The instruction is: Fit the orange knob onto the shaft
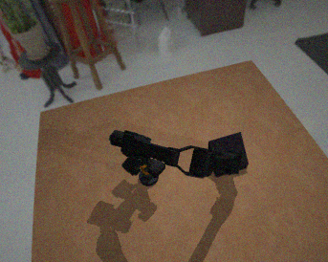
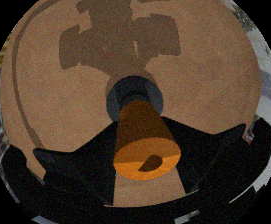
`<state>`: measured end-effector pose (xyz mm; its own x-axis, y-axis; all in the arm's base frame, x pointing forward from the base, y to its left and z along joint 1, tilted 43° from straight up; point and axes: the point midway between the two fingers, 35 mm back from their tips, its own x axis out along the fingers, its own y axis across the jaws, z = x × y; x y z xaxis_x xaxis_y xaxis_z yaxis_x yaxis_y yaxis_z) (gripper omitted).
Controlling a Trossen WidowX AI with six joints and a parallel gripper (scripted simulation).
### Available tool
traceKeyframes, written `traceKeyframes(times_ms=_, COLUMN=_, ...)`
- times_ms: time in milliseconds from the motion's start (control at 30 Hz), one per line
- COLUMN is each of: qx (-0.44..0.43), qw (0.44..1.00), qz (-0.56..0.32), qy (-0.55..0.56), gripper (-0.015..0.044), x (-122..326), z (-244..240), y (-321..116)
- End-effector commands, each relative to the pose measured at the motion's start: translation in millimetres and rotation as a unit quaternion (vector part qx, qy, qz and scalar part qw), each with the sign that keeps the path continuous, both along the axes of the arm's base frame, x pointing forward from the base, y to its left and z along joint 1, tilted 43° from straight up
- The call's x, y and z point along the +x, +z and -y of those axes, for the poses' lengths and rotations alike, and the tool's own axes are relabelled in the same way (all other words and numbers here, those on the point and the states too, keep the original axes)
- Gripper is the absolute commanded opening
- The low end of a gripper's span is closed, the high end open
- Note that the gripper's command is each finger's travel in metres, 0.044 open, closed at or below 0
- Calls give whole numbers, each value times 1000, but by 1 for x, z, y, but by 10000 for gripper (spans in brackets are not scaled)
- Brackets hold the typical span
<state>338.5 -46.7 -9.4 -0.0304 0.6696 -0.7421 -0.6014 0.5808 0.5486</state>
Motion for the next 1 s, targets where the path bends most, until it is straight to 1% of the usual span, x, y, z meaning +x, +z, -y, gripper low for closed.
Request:
traceKeyframes(times_ms=0, qx=0, qw=1000, qz=2, qy=1, gripper=0, x=-1, z=1, y=0)
traceKeyframes(times_ms=967, qx=0, qw=1000, qz=2, qy=1, gripper=0, x=-2, z=0, y=0)
